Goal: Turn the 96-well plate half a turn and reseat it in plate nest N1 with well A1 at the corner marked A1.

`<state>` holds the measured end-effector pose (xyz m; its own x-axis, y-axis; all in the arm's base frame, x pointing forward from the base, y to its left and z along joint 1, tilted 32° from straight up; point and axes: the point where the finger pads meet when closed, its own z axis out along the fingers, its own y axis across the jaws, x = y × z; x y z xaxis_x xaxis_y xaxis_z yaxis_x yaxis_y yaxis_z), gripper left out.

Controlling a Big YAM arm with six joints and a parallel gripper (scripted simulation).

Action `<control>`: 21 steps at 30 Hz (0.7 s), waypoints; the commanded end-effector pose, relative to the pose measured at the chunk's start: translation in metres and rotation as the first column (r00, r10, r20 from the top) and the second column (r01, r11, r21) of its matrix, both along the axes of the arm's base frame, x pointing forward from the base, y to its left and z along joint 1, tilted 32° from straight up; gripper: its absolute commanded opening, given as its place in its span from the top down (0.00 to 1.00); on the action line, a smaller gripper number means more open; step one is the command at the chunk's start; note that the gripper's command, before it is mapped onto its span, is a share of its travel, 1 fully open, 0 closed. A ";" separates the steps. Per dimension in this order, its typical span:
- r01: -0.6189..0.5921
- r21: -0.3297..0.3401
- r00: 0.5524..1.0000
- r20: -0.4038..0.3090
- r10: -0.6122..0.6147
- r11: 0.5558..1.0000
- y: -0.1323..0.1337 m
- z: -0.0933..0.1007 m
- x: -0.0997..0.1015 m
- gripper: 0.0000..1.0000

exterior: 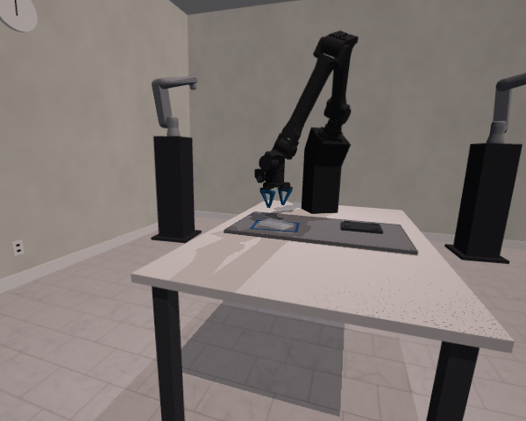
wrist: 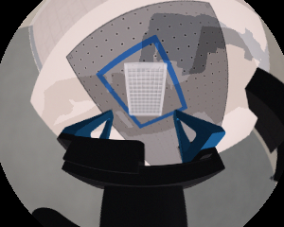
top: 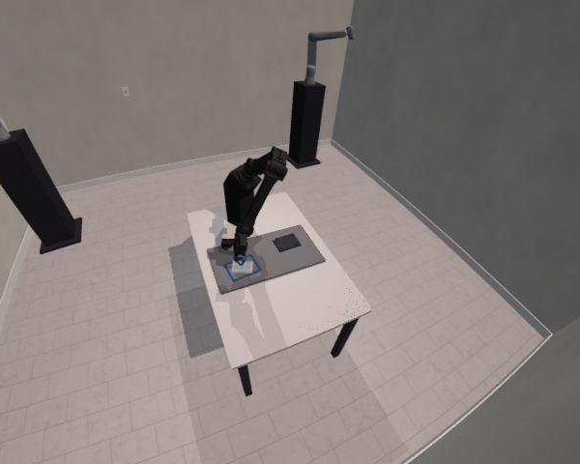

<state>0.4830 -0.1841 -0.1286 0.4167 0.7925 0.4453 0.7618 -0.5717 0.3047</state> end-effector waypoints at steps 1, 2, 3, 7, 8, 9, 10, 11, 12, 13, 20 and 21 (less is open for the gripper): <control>0.006 0.021 0.999 -0.033 -0.005 1.000 0.005 -0.010 -0.007 0.00; 0.006 0.021 0.999 -0.033 -0.005 1.000 0.005 -0.010 -0.007 0.00; 0.006 0.021 0.999 -0.033 -0.005 1.000 0.005 -0.010 -0.007 0.00; 0.006 0.021 0.999 -0.033 -0.005 1.000 0.005 -0.010 -0.007 0.00; 0.006 0.021 0.999 -0.033 -0.005 1.000 0.005 -0.010 -0.007 0.00; 0.006 0.021 0.999 -0.033 -0.005 1.000 0.005 -0.010 -0.007 0.00; 0.000 0.017 1.000 -0.025 0.000 1.000 0.008 -0.010 -0.001 0.00; 0.000 0.017 1.000 -0.025 0.000 1.000 0.008 -0.010 -0.001 0.00; 0.000 0.017 1.000 -0.025 0.000 1.000 0.008 -0.010 -0.001 0.00; 0.000 0.009 1.000 -0.011 0.000 1.000 0.006 -0.009 0.004 0.00; 0.001 0.005 1.000 -0.006 -0.001 1.000 0.008 -0.019 0.011 0.00; 0.001 0.005 1.000 -0.006 -0.001 1.000 0.008 -0.021 0.012 0.00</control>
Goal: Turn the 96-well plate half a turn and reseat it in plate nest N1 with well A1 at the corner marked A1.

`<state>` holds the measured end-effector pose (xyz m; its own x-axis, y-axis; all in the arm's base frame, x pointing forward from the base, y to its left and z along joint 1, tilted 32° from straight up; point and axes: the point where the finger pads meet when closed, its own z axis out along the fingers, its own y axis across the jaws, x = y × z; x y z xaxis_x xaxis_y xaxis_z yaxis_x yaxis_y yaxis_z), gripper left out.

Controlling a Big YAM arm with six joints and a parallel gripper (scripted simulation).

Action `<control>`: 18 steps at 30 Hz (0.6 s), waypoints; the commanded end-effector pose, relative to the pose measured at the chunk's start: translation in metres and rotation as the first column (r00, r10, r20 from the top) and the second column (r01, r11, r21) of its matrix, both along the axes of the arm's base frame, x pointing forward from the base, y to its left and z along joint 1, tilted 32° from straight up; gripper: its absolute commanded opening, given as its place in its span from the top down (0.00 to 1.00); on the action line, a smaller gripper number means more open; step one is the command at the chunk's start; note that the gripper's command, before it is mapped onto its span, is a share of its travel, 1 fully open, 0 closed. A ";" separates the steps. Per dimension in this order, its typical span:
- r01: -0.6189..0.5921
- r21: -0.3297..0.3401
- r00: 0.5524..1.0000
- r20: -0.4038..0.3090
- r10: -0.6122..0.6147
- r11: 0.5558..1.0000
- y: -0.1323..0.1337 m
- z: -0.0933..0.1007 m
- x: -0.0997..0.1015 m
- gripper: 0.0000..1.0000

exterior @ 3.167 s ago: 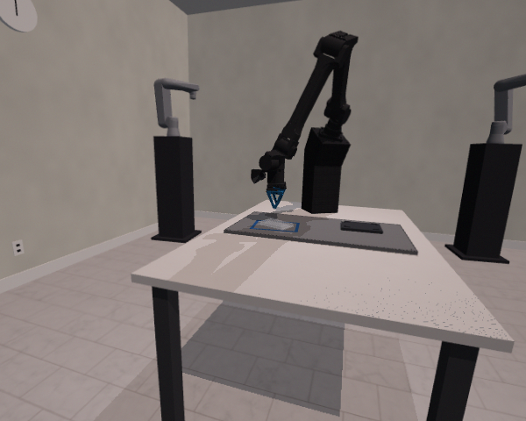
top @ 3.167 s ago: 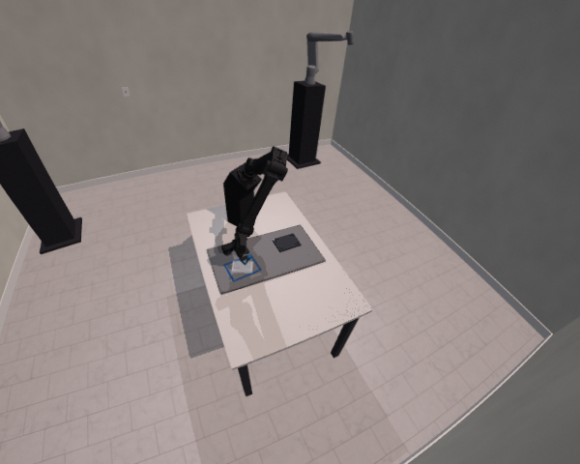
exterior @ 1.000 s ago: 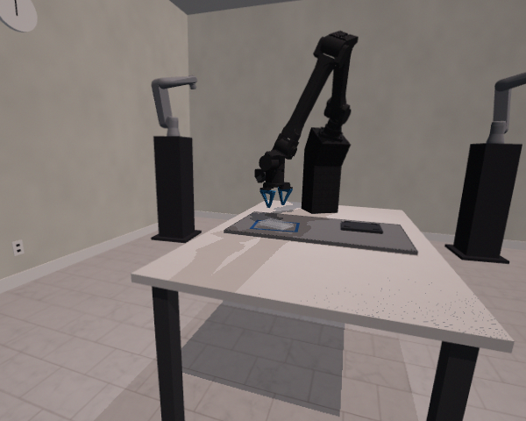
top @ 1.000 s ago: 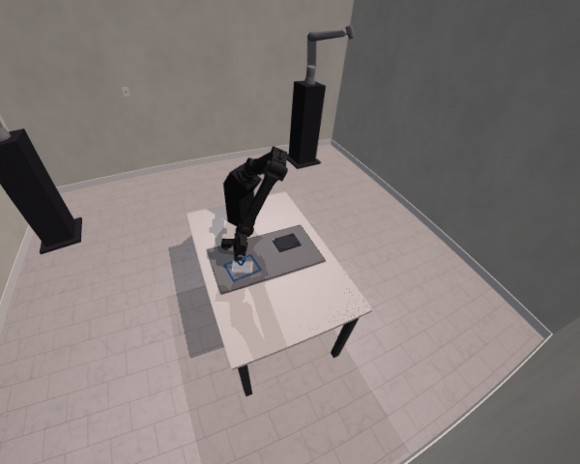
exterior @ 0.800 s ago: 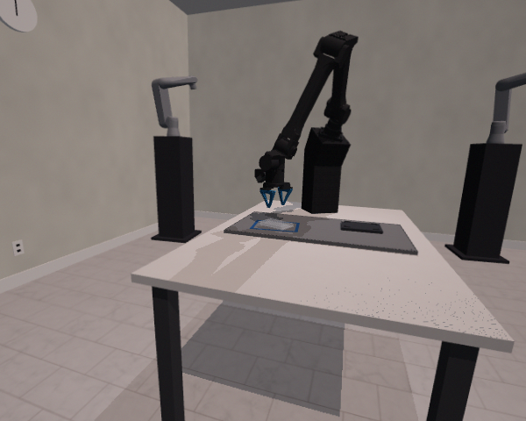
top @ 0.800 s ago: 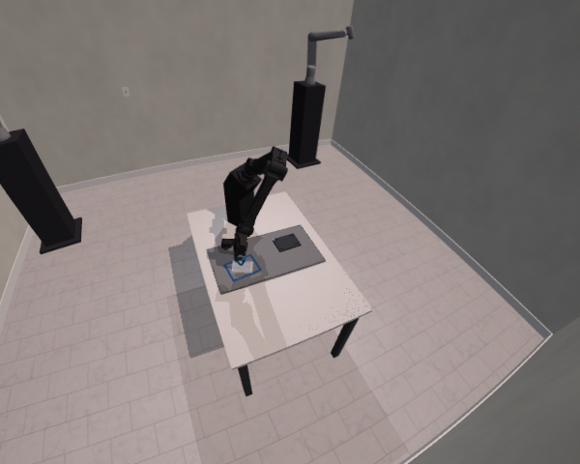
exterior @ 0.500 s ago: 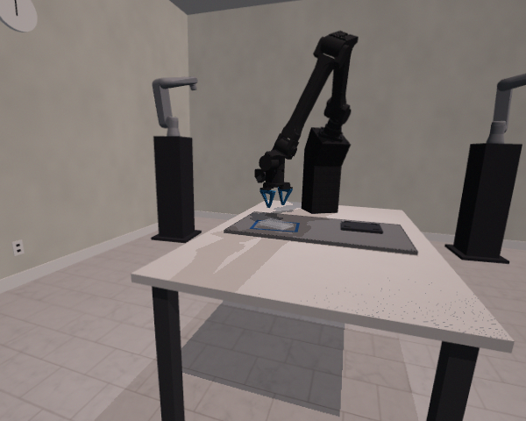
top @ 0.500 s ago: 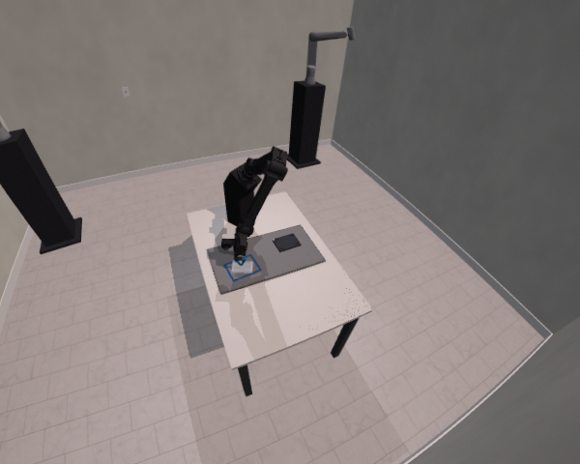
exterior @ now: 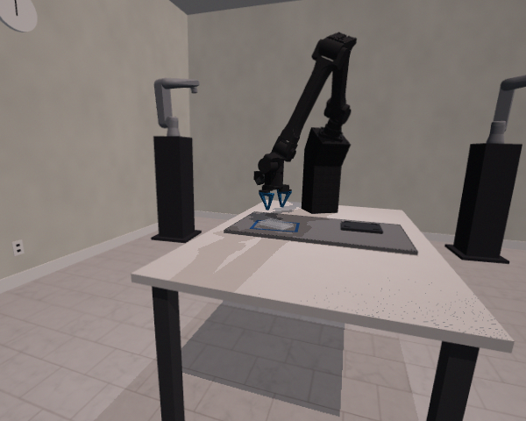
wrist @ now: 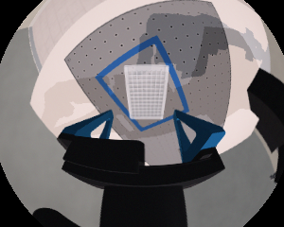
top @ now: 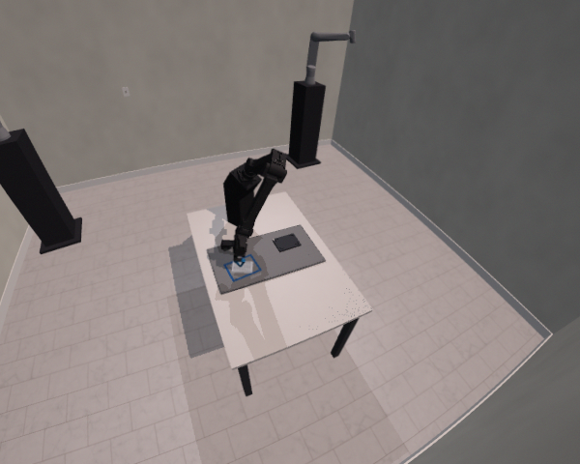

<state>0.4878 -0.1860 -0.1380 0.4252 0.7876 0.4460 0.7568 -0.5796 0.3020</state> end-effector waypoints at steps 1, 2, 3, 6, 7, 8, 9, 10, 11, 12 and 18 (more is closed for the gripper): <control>-0.009 0.003 1.000 -0.004 0.009 1.000 0.010 -0.013 0.007 0.00; -0.009 0.003 1.000 -0.004 0.009 1.000 0.011 -0.014 0.008 0.00; -0.009 0.003 1.000 -0.004 0.009 1.000 0.011 -0.016 0.009 0.00; -0.009 0.003 1.000 -0.004 0.009 1.000 0.012 -0.020 0.011 0.00; -0.009 0.003 1.000 -0.004 0.009 1.000 0.012 -0.020 0.011 0.00; -0.009 0.003 1.000 -0.004 0.009 1.000 0.012 -0.020 0.011 0.00; -0.009 0.004 1.000 -0.004 0.009 1.000 0.013 -0.021 0.012 0.00; -0.009 0.003 1.000 -0.005 0.009 1.000 0.013 -0.023 0.013 0.00; -0.009 0.004 1.000 -0.005 0.009 1.000 0.014 -0.024 0.013 0.00; -0.009 0.004 1.000 -0.005 0.009 1.000 0.014 -0.026 0.014 0.00; -0.009 0.004 1.000 -0.006 0.009 1.000 0.017 -0.034 0.018 0.00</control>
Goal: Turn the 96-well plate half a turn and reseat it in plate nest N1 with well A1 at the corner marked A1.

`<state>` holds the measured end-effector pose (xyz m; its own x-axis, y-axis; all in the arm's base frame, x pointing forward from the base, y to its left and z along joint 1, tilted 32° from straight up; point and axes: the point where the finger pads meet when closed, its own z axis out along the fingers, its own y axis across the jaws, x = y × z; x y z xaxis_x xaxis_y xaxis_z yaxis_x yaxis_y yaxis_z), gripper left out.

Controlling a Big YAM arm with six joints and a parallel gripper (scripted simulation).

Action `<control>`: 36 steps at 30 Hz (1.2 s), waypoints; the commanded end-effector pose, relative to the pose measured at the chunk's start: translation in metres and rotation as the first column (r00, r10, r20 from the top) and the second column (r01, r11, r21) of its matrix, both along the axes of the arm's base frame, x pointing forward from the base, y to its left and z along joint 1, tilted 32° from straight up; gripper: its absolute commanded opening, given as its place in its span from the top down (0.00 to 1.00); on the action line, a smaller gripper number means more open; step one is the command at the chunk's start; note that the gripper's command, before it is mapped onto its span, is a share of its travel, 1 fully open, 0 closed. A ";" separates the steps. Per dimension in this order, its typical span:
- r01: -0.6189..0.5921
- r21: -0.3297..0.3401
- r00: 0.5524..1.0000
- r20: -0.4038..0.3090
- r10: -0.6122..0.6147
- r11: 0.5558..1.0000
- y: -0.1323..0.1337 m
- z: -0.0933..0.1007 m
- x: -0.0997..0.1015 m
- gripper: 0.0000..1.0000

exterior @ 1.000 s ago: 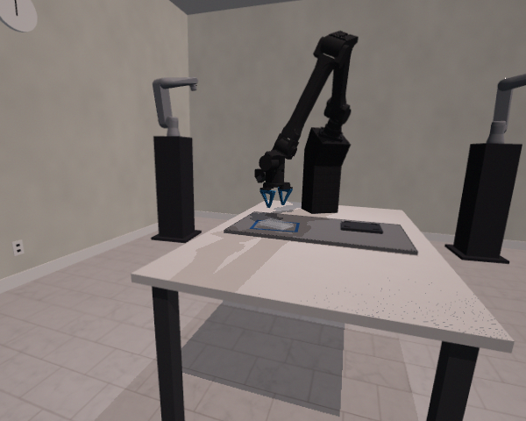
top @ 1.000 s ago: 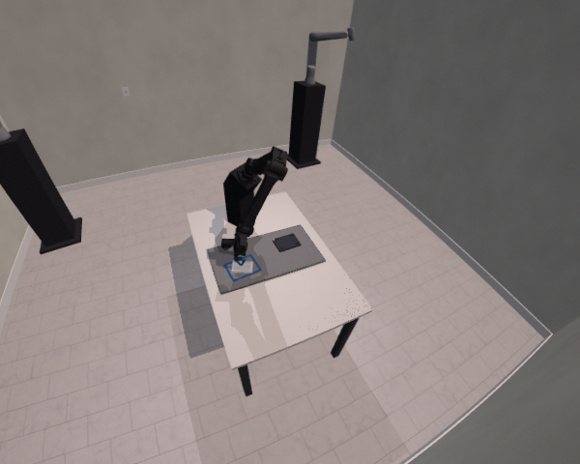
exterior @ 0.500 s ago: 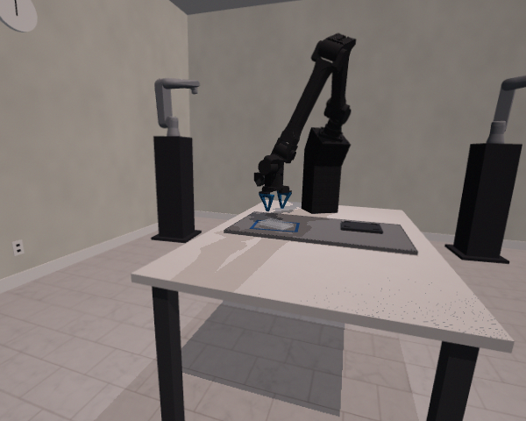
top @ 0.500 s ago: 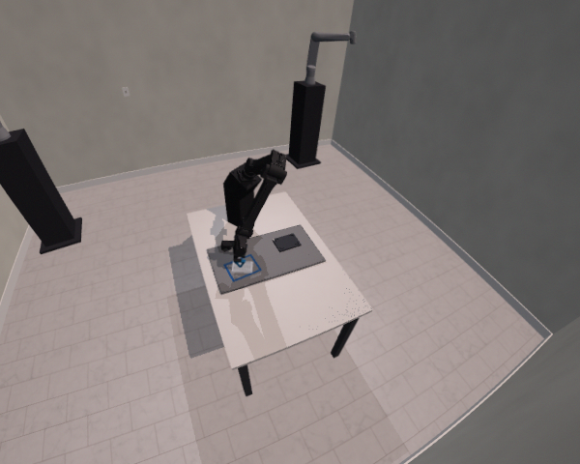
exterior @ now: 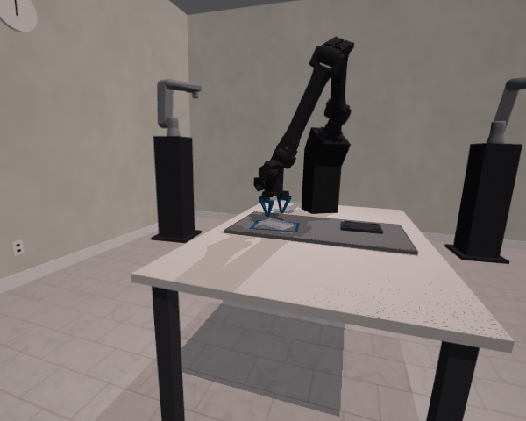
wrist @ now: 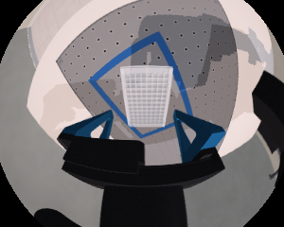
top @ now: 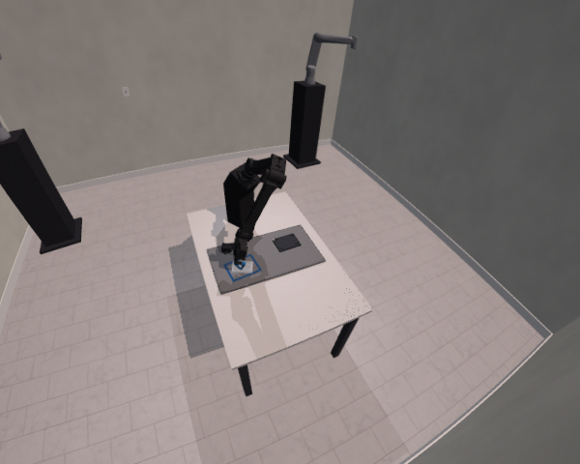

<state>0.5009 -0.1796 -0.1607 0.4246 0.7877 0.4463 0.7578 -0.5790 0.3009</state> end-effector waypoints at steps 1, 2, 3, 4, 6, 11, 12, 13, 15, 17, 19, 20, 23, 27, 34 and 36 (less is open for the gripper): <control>-0.008 0.003 1.000 -0.005 0.008 1.000 0.011 -0.013 0.006 0.00; -0.008 0.003 1.000 -0.005 0.008 1.000 0.011 -0.015 0.007 0.00; -0.008 0.004 1.000 -0.005 0.008 1.000 0.012 -0.016 0.007 0.00; -0.008 0.004 1.000 -0.005 0.008 1.000 0.012 -0.018 0.008 0.00; -0.008 0.004 1.000 -0.005 0.008 1.000 0.012 -0.019 0.009 0.00; -0.008 0.004 1.000 -0.006 0.008 1.000 0.014 -0.025 0.012 0.00; -0.008 0.004 1.000 -0.006 0.008 1.000 0.014 -0.026 0.013 0.00; -0.008 0.004 1.000 -0.006 0.008 1.000 0.015 -0.028 0.013 0.00; -0.008 0.004 1.000 -0.006 0.008 1.000 0.016 -0.031 0.015 0.00; -0.008 0.004 1.000 -0.006 0.008 1.000 0.016 -0.033 0.016 0.00; -0.008 0.004 1.000 -0.006 0.008 1.000 0.017 -0.036 0.018 0.00; -0.008 0.004 1.000 -0.006 0.008 1.000 0.018 -0.038 0.019 0.00; -0.008 0.004 1.000 -0.006 0.008 1.000 0.018 -0.041 0.020 0.00; -0.008 0.005 1.000 -0.006 0.008 1.000 0.019 -0.044 0.022 0.00; -0.011 0.005 1.000 -0.009 0.011 1.000 0.020 -0.045 0.020 0.00; -0.011 0.005 1.000 -0.009 0.011 1.000 0.020 -0.045 0.020 0.00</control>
<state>0.5189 -0.1689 -0.1972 0.4260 0.7864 0.4473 0.7605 -0.5790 0.2938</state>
